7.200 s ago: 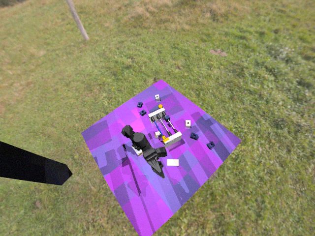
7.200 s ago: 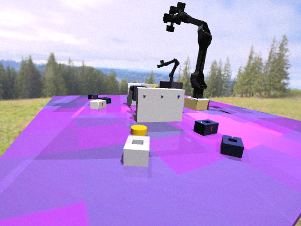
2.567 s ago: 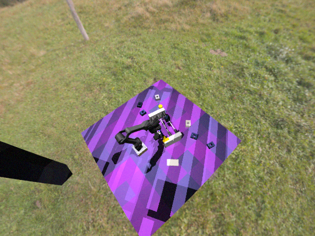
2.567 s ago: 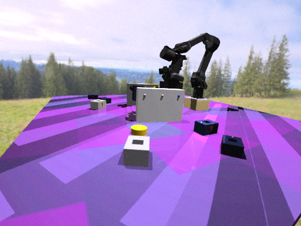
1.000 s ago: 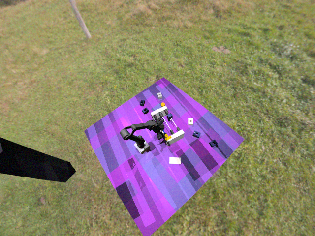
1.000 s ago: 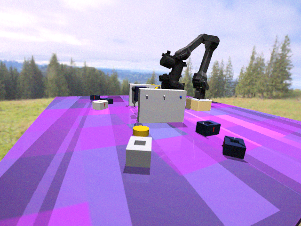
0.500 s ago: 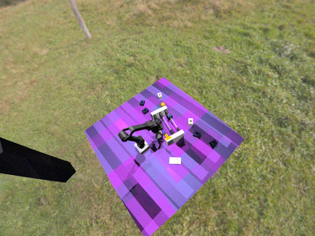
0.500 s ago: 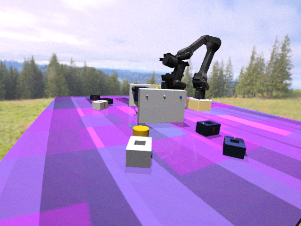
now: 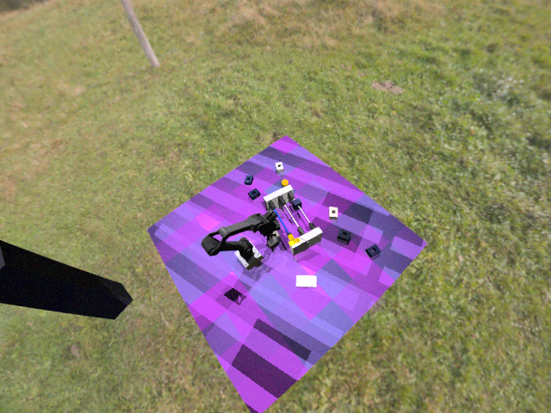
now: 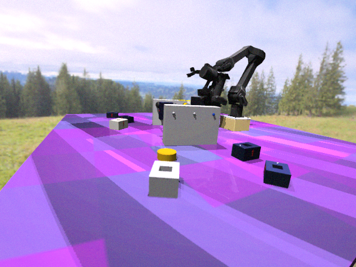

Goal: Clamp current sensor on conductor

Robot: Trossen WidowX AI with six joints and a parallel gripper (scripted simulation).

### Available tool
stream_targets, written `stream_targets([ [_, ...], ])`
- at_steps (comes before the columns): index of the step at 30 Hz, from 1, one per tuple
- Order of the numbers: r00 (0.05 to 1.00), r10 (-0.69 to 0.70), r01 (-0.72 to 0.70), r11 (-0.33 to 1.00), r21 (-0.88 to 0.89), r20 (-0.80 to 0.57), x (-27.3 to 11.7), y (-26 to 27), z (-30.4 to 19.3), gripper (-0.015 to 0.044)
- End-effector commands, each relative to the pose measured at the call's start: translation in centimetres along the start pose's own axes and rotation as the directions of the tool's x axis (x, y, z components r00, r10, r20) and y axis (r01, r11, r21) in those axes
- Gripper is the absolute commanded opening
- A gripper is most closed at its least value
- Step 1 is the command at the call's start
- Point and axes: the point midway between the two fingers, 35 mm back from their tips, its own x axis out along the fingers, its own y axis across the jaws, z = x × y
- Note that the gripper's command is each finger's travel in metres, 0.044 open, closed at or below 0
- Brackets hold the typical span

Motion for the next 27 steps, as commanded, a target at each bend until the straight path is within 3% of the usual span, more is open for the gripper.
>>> stream_targets([
  [1, 1.0, -0.008, 0.008, 1.0, 0.003, -0.003, 0.2, -0.1, -0.3, 0.0],
  [6, 1.0, -0.008, 0.008, 1.0, 0.003, -0.003, 0.6, -0.2, -0.5, 0.0],
  [18, 1.0, 0.0, 0.0, 1.0, 0.0, -0.001, 0.2, 0.0, -0.2, 0.0315],
  [22, 1.0, -0.001, 0.001, 1.0, 0.0, -0.002, 0.0, 0.0, -0.2, 0.0321],
  [27, 1.0, -0.007, 0.007, 1.0, 0.003, -0.004, -5.2, -0.1, -0.4, 0.0321],
])
